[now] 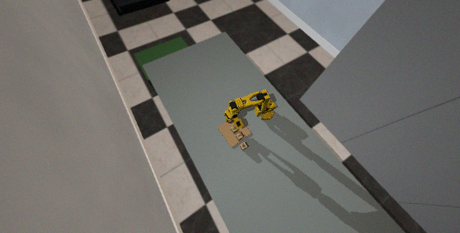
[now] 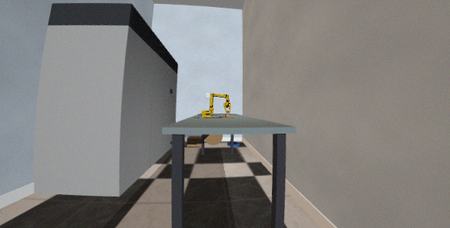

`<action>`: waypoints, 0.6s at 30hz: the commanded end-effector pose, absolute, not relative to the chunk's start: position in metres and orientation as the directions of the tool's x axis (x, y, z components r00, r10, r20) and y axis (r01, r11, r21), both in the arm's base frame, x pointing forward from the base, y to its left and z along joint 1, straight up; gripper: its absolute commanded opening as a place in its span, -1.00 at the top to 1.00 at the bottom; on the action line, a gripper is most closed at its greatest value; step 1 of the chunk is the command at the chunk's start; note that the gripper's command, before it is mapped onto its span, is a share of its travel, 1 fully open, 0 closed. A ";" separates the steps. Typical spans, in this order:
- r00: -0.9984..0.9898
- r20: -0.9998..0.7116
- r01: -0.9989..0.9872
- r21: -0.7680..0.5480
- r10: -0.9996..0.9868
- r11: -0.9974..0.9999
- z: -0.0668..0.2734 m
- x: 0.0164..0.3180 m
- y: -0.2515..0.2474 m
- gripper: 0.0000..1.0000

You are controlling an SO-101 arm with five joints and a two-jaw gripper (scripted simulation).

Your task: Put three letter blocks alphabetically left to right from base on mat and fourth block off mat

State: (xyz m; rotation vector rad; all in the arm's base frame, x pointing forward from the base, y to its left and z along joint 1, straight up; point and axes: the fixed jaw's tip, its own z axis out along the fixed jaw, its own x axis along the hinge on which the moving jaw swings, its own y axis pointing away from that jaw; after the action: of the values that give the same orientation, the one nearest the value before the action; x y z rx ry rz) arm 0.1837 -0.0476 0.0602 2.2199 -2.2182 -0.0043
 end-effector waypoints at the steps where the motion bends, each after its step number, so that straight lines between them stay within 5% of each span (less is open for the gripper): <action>1: -0.001 0.029 -0.993 -0.122 -1.000 -0.002 0.079 0.196 -0.049 1.00; 18: -0.003 0.028 -0.992 -0.122 -1.000 0.000 0.079 0.197 -0.047 1.00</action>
State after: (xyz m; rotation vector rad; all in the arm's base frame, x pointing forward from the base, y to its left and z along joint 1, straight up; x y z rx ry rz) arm 0.1839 -0.0457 0.0602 2.2181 -2.2201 -0.0040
